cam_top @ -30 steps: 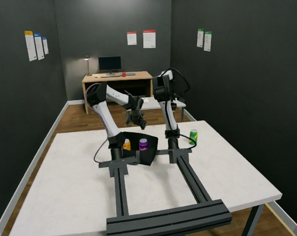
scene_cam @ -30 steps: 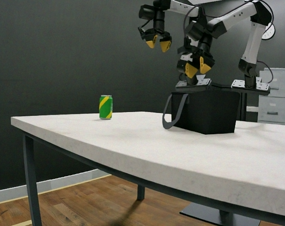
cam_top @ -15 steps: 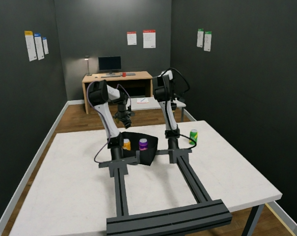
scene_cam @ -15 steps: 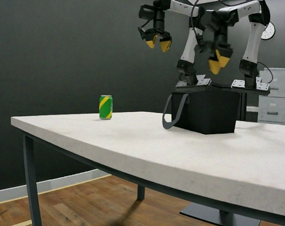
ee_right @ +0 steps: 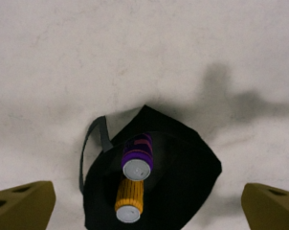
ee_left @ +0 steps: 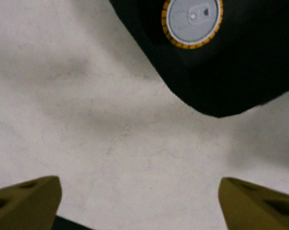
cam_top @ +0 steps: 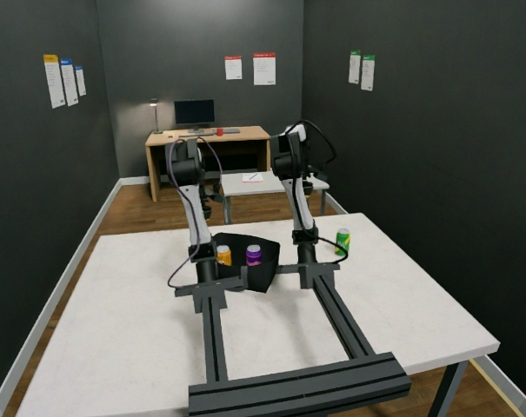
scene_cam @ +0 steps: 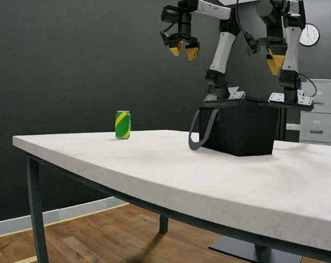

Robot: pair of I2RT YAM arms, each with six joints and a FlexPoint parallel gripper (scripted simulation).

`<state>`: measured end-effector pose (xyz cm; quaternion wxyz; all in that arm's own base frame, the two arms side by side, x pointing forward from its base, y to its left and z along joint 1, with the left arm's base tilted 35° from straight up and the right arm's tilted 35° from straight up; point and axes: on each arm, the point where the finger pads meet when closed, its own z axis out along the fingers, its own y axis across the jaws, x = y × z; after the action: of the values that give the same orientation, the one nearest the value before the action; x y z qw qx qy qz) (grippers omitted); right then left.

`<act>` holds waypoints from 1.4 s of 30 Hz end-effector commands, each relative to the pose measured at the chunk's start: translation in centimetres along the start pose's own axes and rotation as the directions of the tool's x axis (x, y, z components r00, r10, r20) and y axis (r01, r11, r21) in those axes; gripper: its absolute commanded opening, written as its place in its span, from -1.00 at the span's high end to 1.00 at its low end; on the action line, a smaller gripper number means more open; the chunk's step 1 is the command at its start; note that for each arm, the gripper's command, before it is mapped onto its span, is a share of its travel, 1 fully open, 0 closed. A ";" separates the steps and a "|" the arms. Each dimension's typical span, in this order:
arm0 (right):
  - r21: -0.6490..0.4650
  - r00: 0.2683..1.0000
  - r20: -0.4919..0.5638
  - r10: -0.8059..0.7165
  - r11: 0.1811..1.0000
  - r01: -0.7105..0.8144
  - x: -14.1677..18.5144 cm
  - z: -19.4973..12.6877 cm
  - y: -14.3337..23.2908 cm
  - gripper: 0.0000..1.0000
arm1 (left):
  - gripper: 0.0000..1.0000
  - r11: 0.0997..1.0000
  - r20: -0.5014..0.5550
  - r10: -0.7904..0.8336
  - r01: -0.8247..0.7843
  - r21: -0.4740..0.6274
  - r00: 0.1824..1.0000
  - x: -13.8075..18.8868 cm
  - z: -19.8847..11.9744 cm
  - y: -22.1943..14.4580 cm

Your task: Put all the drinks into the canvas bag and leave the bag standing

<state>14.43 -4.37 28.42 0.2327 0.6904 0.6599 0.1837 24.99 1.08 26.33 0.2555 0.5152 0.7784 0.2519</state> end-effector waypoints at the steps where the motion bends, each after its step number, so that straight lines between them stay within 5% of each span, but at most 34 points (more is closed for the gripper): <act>1: -0.022 1.000 -0.002 -0.011 1.000 0.011 0.2 -0.3 0.2 -1.00 | -0.73 0.989 0.063 0.140 -0.143 0.042 0.988 0.8 -2.8 -1.1; 7: -0.022 1.000 -0.002 -0.011 1.000 0.011 0.2 -0.3 0.2 -1.00 | -0.73 0.959 0.088 0.262 -0.270 0.087 0.961 2.3 -4.7 -2.6; 8: -0.022 1.000 -0.002 -0.011 1.000 0.011 0.2 -0.3 0.2 -1.00 | -0.73 0.968 0.071 0.216 -0.223 0.116 0.974 2.1 -2.9 -1.8; 9: -0.022 1.000 -0.002 -0.011 1.000 0.011 0.2 -0.3 0.2 -1.00 | -0.73 0.977 0.057 0.203 -0.205 0.051 0.978 2.6 -4.6 -1.6; 19: -0.022 1.000 -0.002 -0.011 1.000 0.011 0.2 -0.3 0.2 -1.00 | -0.73 0.917 0.112 0.378 -0.389 0.093 0.919 4.0 -8.3 -4.6; 22: -0.022 1.000 -0.002 -0.011 1.000 0.011 0.2 -0.3 0.2 -1.00 | -0.73 0.927 0.105 0.342 -0.354 0.125 0.934 4.2 -6.6 -3.6; 26: -0.022 1.000 -0.002 -0.011 1.000 0.011 0.2 -0.3 0.2 -1.00 | -0.73 0.906 0.106 0.406 -0.415 0.082 0.908 4.4 -9.4 -5.1; 42: -0.022 1.000 -0.002 -0.011 1.000 0.011 0.2 -0.3 0.2 -1.00 | -0.73 0.920 0.079 0.361 -0.369 0.132 0.929 5.3 -8.2 -5.0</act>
<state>14.43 -4.37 28.42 0.2327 0.6904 0.6599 0.1837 14.39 3.48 28.70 0.1862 0.6675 0.6815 0.2352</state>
